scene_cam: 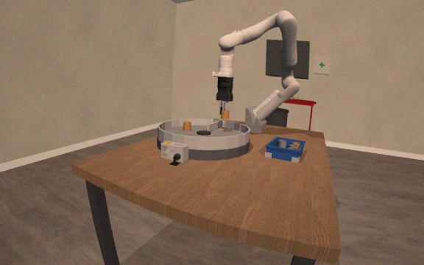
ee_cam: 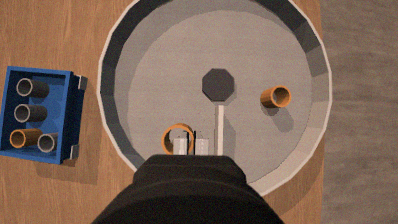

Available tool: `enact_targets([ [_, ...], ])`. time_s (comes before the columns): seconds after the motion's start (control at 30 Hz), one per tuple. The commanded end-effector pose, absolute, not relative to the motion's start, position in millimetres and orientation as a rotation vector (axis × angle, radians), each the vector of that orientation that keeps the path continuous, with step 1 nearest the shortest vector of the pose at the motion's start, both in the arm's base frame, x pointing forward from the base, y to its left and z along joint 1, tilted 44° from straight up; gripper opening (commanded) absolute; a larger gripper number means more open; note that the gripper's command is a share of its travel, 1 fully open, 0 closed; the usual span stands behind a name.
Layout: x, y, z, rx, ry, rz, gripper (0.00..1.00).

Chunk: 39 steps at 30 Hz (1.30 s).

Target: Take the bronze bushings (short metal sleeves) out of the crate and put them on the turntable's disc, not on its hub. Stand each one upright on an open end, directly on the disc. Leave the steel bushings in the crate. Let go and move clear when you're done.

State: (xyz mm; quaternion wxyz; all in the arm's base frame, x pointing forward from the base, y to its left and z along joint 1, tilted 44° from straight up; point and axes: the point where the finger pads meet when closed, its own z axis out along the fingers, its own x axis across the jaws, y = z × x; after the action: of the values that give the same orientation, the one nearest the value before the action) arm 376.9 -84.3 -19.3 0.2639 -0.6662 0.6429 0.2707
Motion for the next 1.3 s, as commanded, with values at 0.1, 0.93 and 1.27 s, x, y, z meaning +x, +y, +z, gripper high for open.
enact_targets([
  [0.1, 372.7, -86.5, -19.7, -1.813, 1.732, 0.732, 0.0],
  [0.93, 372.1, -70.9, -38.1, -1.814, 1.733, 0.732, 0.0],
  [1.27, 372.1, -70.9, -38.1, -1.814, 1.733, 0.732, 0.0],
])
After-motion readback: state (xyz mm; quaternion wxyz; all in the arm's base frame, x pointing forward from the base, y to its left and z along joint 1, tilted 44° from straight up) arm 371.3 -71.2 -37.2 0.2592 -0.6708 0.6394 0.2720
